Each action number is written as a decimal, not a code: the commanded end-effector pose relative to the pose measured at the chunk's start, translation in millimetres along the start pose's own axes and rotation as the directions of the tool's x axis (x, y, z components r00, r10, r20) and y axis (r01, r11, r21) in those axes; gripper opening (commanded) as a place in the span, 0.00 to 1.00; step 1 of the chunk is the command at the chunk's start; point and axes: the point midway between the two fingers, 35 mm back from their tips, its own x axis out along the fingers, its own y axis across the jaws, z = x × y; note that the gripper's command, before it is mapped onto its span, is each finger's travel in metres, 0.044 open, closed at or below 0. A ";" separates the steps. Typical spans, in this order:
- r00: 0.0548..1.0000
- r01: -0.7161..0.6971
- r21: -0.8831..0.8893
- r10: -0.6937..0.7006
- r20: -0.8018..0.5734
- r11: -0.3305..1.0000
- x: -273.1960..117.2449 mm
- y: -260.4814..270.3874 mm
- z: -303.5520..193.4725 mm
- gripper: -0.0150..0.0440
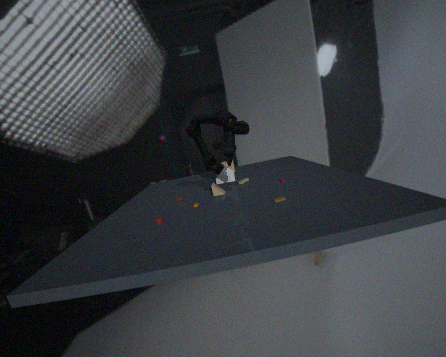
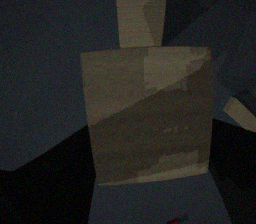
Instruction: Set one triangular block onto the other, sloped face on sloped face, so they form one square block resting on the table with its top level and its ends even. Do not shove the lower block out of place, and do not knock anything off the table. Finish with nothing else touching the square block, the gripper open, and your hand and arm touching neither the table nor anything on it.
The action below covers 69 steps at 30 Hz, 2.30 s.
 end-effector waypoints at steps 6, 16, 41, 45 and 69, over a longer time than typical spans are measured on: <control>1.000 -0.006 -0.005 0.006 -0.011 1.000 -10.6 -13.9 22.9 0.25; 1.000 0.010 0.003 -0.010 0.003 1.000 32.5 -11.1 32.1 0.25; 1.000 0.024 0.018 -0.024 0.018 1.000 95.9 -12.3 48.9 0.25; 0.999 0.025 0.017 -0.025 0.019 1.000 96.5 -13.1 50.4 0.25; 1.000 0.022 0.016 -0.022 0.019 1.000 96.1 -11.8 49.5 0.25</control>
